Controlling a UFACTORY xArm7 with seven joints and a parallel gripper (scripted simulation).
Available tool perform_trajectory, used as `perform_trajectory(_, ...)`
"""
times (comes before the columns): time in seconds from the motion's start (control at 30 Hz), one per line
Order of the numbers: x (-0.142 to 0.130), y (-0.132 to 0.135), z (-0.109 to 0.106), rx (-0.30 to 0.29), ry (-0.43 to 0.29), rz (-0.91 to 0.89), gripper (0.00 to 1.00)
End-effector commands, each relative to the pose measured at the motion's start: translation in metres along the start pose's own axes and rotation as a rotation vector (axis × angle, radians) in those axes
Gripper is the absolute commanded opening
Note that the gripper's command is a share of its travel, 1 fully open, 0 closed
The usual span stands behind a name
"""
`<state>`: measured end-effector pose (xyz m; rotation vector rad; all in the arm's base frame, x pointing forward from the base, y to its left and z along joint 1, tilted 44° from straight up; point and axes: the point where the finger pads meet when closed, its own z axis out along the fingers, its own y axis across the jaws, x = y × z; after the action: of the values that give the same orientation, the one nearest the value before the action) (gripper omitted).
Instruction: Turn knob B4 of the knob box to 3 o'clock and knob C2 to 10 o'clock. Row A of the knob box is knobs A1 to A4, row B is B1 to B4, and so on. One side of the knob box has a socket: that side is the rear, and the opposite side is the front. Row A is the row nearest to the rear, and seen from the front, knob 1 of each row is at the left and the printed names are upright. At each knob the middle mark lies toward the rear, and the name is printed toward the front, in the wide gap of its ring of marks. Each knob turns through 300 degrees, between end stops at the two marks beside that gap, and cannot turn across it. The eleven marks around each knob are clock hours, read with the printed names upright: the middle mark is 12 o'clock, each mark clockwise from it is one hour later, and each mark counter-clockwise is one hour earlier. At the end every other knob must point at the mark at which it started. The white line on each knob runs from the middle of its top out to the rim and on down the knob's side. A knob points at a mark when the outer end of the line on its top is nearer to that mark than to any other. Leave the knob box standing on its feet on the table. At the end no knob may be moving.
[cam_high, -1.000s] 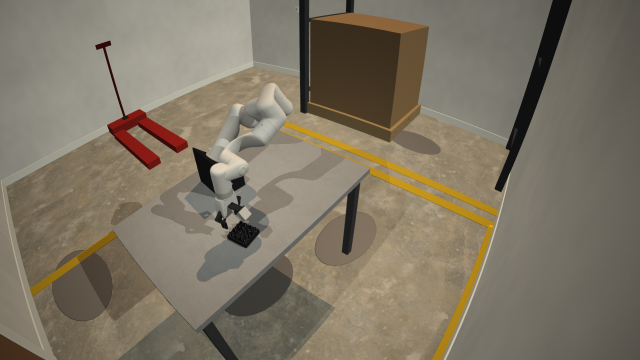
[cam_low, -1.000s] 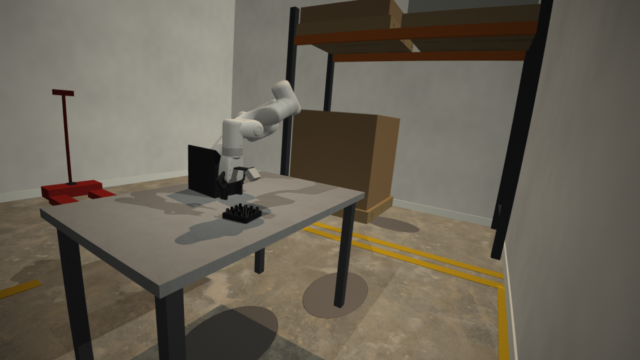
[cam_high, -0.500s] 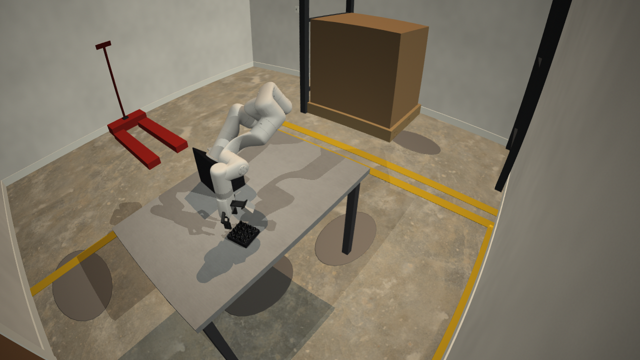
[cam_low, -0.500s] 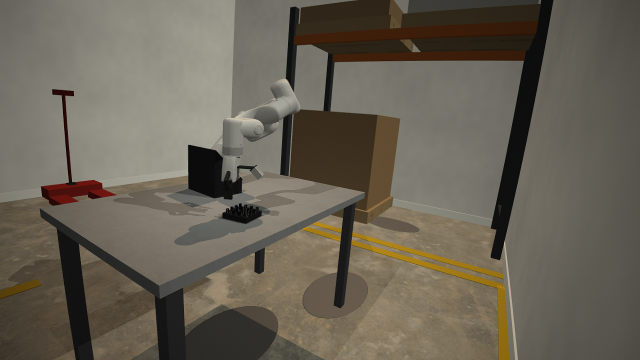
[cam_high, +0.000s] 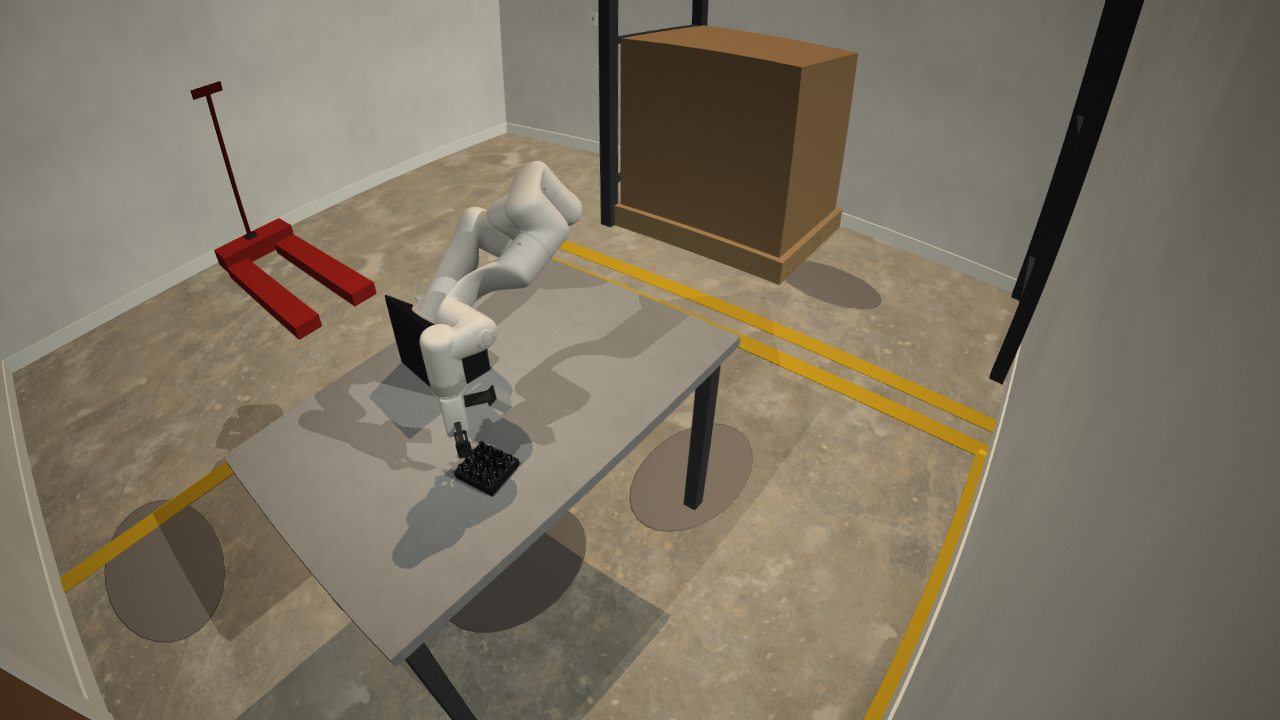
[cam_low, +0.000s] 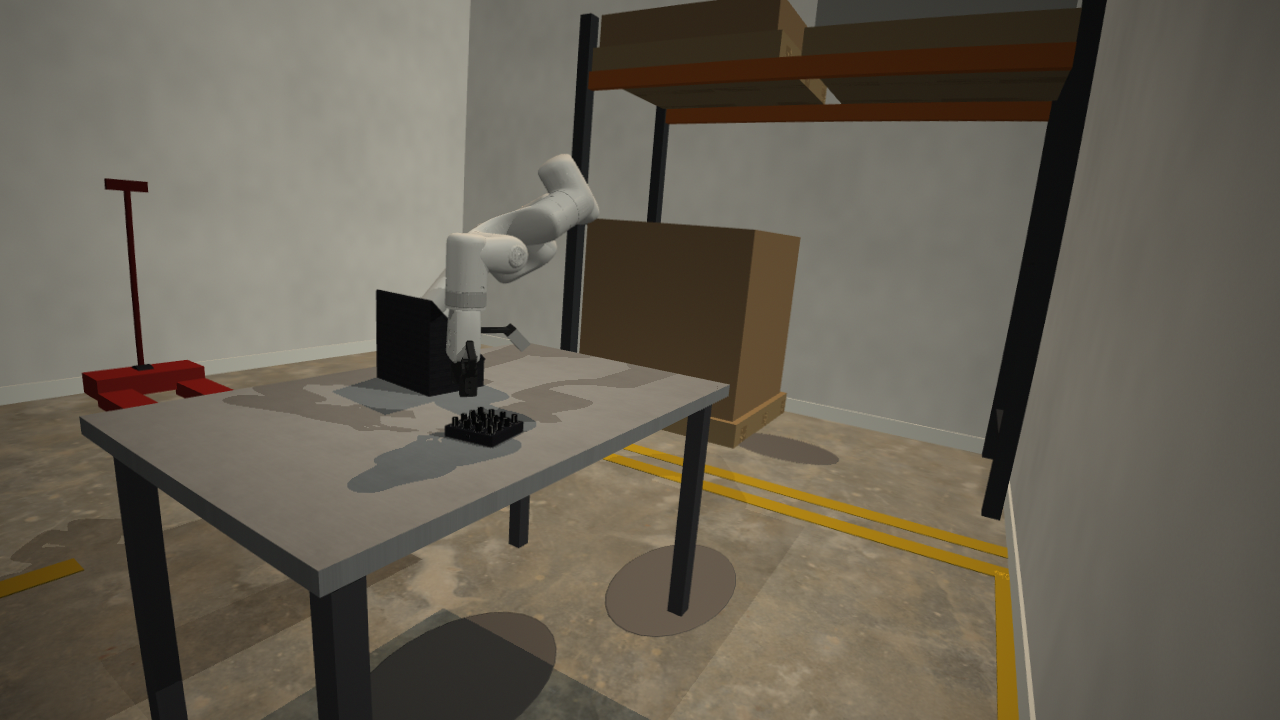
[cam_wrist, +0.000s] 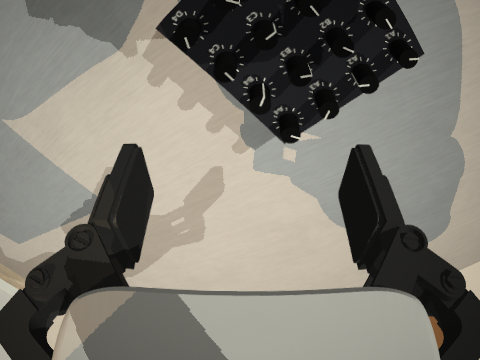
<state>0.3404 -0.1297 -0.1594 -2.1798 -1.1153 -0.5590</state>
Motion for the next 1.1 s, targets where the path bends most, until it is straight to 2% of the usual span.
perform_trajectory(0.0,-0.0007,0.0023,-0.004,-0.01,0.002,-0.156,1.0)
perform_trajectory(0.43,-0.0002,0.0057,-0.0095,-0.013,-0.002,-0.533,1.0)
perform_trajectory(0.5,-0.0002,0.0057,-0.0095,-0.013,-0.002,-0.533,1.0)
perform_trajectory(0.57,-0.0001,0.0068,-0.0113,-0.015,-0.004,-0.643,1.0)
perform_trajectory(0.7,0.0,0.0079,-0.013,-0.016,-0.006,-0.741,1.0)
perform_trajectory(0.9,0.0001,0.0084,-0.0138,-0.017,-0.006,-0.788,1.0)
perform_trajectory(0.93,0.0001,0.0084,-0.0138,-0.017,-0.006,-0.788,0.19)
perform_trajectory(1.07,0.0001,0.0084,-0.0138,-0.017,-0.006,-0.788,0.19)
